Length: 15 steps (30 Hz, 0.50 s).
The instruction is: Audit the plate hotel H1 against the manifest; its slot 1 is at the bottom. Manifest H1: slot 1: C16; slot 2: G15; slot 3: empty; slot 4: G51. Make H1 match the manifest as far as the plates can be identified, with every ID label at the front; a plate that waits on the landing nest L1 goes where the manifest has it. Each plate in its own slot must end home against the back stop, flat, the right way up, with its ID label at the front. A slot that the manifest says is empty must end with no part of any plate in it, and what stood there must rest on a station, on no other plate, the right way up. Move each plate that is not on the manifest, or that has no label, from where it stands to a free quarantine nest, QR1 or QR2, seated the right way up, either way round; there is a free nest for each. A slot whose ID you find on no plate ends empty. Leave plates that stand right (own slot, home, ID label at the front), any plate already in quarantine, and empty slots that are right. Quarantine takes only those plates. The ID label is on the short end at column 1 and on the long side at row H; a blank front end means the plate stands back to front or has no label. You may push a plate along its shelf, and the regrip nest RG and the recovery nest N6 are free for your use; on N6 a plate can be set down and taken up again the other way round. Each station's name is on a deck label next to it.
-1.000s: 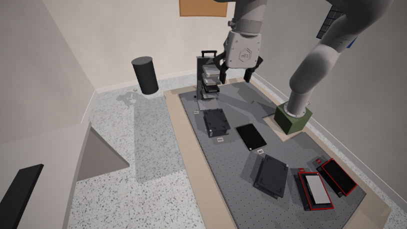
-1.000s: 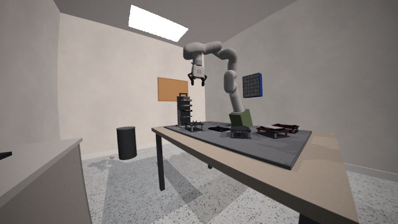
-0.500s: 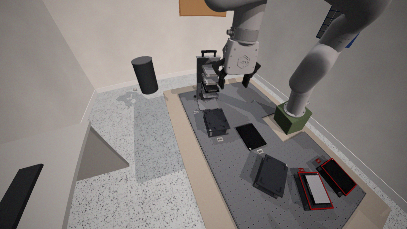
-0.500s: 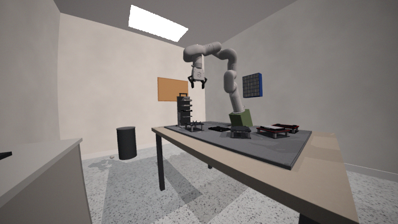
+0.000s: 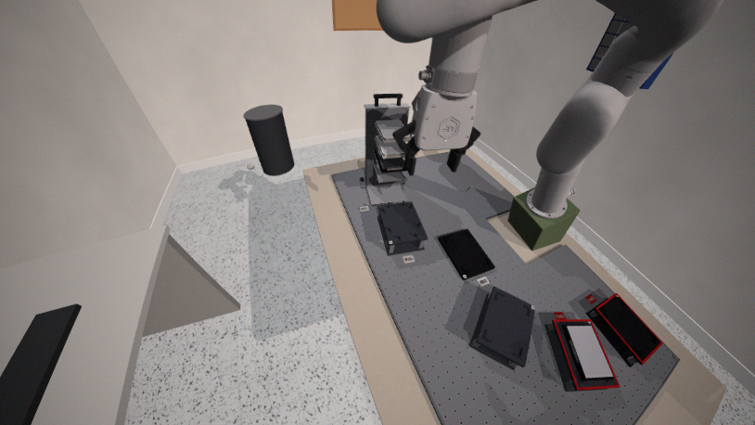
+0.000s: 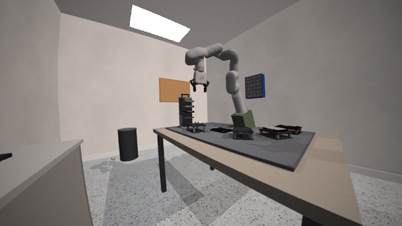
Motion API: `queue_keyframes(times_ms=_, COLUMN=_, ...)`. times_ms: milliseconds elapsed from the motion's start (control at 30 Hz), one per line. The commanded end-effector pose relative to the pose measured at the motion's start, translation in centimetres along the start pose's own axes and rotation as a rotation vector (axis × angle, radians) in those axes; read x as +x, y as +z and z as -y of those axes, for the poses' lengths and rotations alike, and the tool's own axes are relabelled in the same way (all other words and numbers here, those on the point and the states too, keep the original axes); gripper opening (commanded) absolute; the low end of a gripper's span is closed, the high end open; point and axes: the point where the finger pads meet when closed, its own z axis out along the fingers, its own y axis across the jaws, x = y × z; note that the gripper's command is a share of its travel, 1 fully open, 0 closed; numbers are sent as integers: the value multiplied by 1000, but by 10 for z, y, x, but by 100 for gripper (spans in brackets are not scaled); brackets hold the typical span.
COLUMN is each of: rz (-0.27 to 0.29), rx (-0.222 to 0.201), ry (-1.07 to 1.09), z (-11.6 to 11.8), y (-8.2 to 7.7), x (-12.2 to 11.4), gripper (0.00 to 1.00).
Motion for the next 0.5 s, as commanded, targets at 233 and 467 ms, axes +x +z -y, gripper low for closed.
queue_keyframes(times_ms=233, rz=-1, rx=2, ry=0, z=1, y=17, x=0, gripper=100)
queue_keyframes(times_ms=467, rz=-1, rx=2, ry=0, z=1, y=28, x=0, gripper=100)
